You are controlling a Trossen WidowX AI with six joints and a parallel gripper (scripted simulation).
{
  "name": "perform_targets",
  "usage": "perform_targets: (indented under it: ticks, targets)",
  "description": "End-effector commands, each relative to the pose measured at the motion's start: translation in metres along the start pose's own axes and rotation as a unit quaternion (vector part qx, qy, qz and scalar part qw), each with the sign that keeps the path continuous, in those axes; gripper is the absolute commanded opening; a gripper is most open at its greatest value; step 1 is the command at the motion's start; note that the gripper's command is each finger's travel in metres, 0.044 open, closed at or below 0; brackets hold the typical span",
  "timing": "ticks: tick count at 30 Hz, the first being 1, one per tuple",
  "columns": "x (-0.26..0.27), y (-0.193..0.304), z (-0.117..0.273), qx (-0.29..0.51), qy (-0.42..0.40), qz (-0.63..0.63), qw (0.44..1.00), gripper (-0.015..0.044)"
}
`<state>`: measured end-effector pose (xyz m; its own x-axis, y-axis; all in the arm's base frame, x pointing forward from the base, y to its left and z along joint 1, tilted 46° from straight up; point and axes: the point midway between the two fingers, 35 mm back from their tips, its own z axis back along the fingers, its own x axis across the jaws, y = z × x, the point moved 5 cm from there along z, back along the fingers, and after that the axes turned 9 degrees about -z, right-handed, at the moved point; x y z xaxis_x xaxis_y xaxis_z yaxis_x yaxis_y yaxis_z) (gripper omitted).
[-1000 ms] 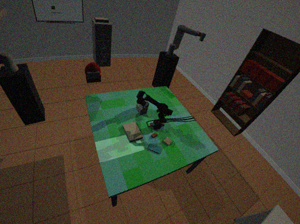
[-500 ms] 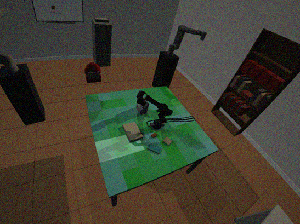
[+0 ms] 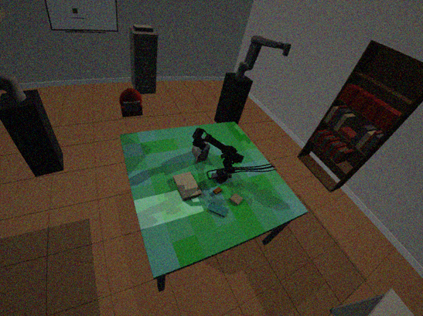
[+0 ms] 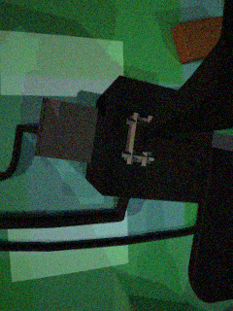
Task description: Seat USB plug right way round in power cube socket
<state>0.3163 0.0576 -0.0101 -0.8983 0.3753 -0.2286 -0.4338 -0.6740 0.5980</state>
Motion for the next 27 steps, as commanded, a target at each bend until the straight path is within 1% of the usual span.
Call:
perform_targets:
  ticks: [1, 2, 5, 6, 27]
  targets:
    - [-0.0001, 0.0009, -0.0025, 0.003, 0.000, 0.002, 1.000, 0.0000]
    - [-0.0001, 0.0009, -0.0025, 0.003, 0.000, 0.002, 1.000, 0.0000]
    - [0.0000, 0.0000, 0.0000, 0.000, 0.000, 0.000, 1.000, 0.0079]
    - [0.0000, 0.0000, 0.0000, 0.000, 0.000, 0.000, 1.000, 0.0095]
    - [0.0000, -0.0002, 0.0029, 0.000, 0.000, 0.000, 1.000, 0.0095]
